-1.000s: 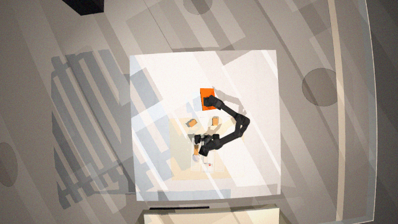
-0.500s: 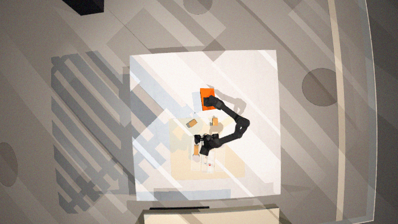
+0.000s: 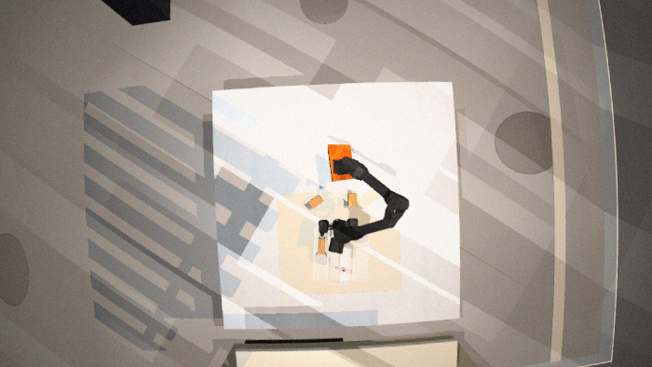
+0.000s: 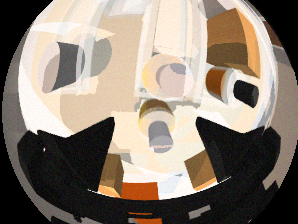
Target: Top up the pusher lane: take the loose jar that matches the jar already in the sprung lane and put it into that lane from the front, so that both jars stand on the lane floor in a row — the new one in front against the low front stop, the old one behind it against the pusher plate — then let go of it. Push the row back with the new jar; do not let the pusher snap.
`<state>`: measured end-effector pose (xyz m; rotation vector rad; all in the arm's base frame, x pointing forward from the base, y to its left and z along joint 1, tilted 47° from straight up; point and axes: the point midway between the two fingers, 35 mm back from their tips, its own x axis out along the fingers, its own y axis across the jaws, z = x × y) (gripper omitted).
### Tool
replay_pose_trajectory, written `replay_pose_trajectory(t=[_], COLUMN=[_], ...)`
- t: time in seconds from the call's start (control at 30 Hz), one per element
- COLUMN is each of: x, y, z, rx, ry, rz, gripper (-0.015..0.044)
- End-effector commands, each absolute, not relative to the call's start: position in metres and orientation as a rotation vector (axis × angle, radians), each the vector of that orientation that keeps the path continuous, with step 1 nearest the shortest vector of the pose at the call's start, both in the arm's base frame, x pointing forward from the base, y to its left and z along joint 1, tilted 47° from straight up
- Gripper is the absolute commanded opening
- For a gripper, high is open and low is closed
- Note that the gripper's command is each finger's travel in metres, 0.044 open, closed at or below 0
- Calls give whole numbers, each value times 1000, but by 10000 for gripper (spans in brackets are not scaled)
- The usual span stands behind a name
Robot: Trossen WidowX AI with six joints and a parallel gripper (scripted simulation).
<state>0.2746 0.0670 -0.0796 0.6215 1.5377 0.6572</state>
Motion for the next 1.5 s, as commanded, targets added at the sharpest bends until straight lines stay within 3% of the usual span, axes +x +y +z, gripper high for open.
replay_pose_trajectory(t=[0.0, 0.37, 0.53, 0.7, 1.2, 1.47], x=[273, 273, 273, 274, 272, 277], y=[71, 71, 71, 60, -4, 9], z=[-83, -83, -83, -73, -6, -22], rx=[633, 633, 633, 629, 630, 652], ry=[1541, 1541, 1541, 1548, 1543, 1554], rz=[657, 657, 657, 650, 653, 630], gripper=[440, 151, 118, 0, 0, 0])
